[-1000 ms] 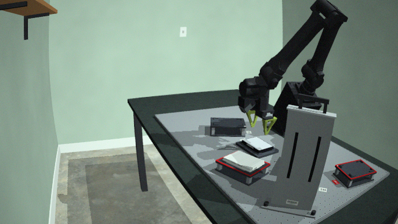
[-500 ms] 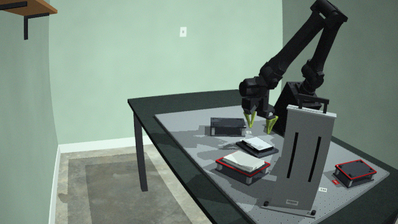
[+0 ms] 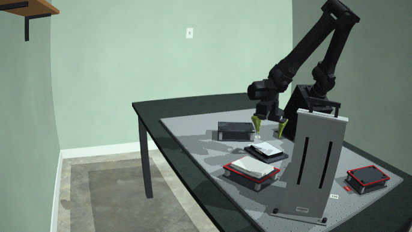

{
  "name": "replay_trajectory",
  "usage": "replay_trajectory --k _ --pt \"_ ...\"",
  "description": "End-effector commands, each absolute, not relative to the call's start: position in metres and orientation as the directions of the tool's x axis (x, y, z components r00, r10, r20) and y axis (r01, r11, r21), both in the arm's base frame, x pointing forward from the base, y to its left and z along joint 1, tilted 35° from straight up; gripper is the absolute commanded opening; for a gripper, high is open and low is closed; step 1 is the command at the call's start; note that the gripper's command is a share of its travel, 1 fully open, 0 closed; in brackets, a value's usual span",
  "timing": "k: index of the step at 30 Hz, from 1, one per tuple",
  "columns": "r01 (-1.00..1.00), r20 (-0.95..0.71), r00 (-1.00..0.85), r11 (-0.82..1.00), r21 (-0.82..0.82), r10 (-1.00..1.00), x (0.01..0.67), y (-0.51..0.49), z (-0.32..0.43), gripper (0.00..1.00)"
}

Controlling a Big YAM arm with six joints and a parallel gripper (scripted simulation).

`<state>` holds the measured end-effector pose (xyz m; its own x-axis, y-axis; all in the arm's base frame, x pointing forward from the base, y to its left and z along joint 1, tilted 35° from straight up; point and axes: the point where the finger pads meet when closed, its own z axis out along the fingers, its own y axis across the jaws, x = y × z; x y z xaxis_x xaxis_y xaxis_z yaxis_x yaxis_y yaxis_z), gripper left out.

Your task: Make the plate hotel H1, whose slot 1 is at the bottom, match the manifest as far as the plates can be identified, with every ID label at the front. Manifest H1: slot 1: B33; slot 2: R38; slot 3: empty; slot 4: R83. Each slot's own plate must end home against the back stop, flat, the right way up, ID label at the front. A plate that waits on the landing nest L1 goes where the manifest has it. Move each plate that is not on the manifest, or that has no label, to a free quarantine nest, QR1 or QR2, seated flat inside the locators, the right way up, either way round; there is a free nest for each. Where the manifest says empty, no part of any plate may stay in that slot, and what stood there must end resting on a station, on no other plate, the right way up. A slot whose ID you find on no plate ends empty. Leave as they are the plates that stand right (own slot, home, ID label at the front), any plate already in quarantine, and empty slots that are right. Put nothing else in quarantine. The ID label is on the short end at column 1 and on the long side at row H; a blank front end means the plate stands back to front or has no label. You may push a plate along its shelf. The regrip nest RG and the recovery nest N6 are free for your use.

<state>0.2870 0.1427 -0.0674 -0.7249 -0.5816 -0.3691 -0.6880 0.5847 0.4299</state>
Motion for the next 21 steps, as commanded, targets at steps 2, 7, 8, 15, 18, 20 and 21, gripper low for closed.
replay_trajectory --k 2,7,8,15,18,20,21 --pt "-0.768 -0.432 -0.640 0.521 0.373 -0.635 0.2958 0.1394 -0.0607 1.00" --pt "-0.846 -0.477 -0.534 0.433 0.313 -0.698 0.2959 0.1390 -0.0607 1.00" --pt "-0.860 -0.486 -0.511 0.414 0.300 -0.709 0.2959 0.1391 -0.0607 1.00" --pt "-0.939 -0.533 -0.343 0.275 0.205 -0.774 0.2957 0.1391 -0.0607 1.00" --pt "-0.949 -0.538 -0.316 0.253 0.190 -0.781 0.2955 0.1395 -0.0608 1.00" --pt "-0.964 -0.548 -0.265 0.211 0.161 -0.794 0.2954 0.1396 -0.0609 1.00" --pt "-0.970 -0.551 -0.241 0.191 0.148 -0.799 0.2955 0.1391 -0.0608 1.00"
